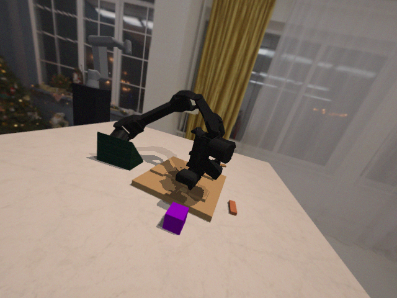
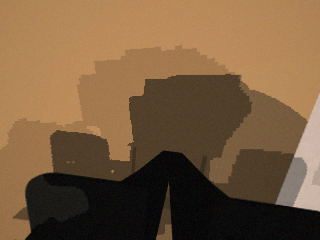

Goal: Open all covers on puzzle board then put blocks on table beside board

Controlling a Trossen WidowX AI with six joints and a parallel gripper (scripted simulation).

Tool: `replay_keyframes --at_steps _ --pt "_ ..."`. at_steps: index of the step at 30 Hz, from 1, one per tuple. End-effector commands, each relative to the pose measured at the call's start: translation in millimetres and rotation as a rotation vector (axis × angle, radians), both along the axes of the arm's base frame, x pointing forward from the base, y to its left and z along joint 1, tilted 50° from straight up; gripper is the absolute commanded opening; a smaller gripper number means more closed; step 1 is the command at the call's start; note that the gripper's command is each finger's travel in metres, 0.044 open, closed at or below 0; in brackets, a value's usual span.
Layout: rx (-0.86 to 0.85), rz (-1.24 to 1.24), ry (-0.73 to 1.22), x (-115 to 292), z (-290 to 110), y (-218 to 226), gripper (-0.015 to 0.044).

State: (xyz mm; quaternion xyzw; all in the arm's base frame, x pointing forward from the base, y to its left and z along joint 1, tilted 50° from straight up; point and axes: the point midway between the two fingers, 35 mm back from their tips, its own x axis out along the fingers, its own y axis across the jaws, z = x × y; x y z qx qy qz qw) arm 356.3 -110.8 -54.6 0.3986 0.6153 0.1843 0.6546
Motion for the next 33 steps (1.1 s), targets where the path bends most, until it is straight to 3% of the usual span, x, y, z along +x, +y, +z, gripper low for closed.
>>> replay_keyframes --at_steps 1,33 --pt "0.004 -0.003 -0.002 6 0 -1 0.0000" --pt "0.002 -0.003 -0.002 13 17 -26 0.0000"
